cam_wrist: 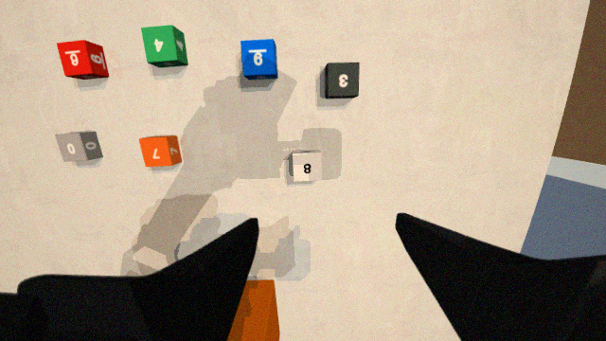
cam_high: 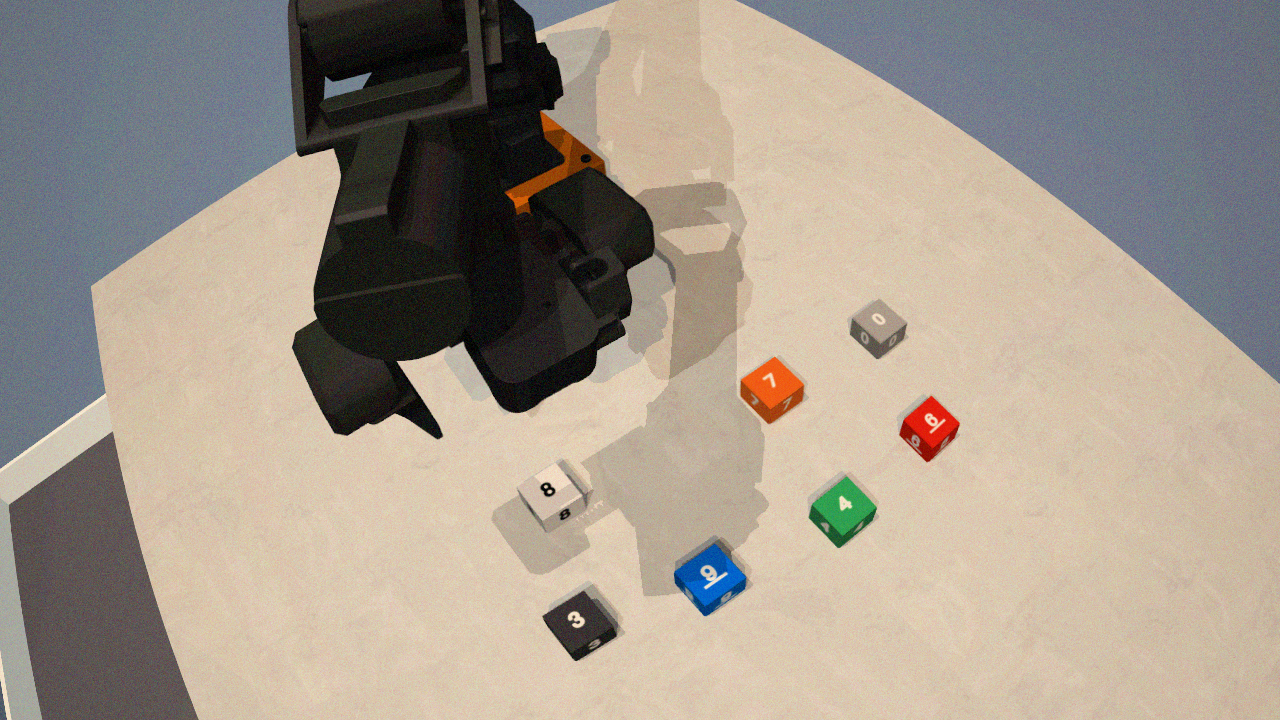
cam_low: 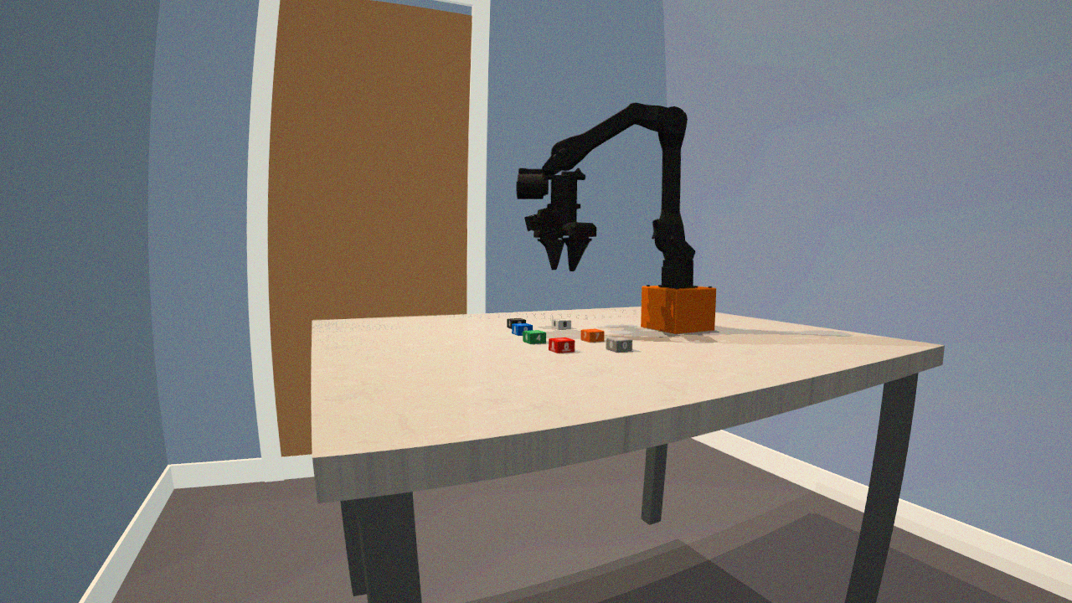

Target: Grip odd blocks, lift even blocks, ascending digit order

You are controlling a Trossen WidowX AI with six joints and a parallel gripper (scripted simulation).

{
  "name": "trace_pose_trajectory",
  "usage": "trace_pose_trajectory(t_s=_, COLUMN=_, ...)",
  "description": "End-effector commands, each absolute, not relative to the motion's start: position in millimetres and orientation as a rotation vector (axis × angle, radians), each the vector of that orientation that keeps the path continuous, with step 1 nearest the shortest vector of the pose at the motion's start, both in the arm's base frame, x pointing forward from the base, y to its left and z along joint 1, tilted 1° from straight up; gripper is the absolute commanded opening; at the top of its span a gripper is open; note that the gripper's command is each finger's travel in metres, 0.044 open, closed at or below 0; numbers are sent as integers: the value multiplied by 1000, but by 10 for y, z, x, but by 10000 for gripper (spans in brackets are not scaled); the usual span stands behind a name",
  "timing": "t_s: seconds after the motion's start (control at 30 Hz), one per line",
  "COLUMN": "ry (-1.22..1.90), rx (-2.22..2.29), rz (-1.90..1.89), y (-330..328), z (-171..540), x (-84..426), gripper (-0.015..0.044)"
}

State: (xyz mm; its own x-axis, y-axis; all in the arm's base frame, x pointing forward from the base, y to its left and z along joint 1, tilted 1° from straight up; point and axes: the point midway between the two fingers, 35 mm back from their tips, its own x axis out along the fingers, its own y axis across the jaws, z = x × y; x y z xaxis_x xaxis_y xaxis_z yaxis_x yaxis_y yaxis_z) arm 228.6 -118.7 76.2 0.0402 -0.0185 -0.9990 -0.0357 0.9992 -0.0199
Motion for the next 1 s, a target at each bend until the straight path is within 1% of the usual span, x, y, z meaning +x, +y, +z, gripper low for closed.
trace_pose_trajectory(t_s=0.0, ry=1536, rx=-42, rz=24, y=-1174, z=757, x=2272, gripper=400)
trace_pose_trajectory(t_s=0.43, ry=1536, rx=-42, rz=24, y=-1174, z=757, x=2272, gripper=400)
trace_pose_trajectory(t_s=0.5, ry=1536, rx=-41, rz=25, y=-1097, z=757, x=2307, gripper=400)
trace_pose_trajectory(t_s=0.73, ry=1534, rx=-36, rz=32, y=-269, z=759, x=2514, gripper=400)
trace_pose_trajectory(t_s=0.97, ry=1534, rx=-30, rz=36, y=508, z=759, x=2450, gripper=400)
